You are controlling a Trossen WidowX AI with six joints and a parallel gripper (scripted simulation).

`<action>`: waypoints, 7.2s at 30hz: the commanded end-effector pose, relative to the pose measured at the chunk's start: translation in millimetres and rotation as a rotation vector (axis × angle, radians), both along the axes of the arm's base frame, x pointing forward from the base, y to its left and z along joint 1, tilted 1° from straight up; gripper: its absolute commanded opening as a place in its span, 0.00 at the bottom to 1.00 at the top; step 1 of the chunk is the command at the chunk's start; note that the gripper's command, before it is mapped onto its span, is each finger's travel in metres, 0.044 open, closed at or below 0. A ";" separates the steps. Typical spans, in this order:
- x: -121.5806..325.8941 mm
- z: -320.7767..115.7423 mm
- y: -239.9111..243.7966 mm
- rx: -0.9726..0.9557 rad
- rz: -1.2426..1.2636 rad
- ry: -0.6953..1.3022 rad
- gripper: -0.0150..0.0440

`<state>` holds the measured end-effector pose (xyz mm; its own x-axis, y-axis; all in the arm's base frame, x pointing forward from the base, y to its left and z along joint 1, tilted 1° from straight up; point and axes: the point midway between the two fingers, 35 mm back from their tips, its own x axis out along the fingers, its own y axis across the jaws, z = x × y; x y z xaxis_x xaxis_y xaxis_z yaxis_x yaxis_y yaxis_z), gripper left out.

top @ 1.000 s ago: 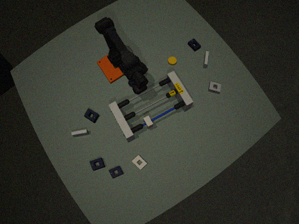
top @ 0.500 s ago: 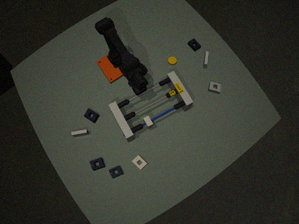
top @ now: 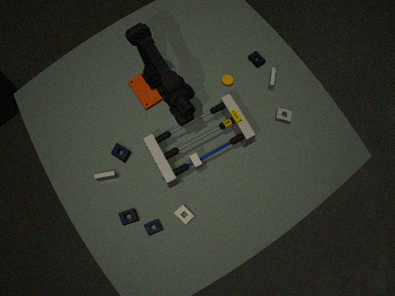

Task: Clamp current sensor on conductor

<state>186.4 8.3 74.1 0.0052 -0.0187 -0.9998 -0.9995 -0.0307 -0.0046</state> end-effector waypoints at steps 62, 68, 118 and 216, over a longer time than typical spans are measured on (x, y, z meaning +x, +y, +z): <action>42.5 110.8 16.2 0.035 -0.954 -0.096 0.25; 50.3 110.9 19.8 0.052 -1.149 -0.113 0.25; 113.1 111.2 57.7 0.340 -2.767 -0.116 0.25; 141.7 64.7 69.3 0.435 -3.170 -0.040 0.25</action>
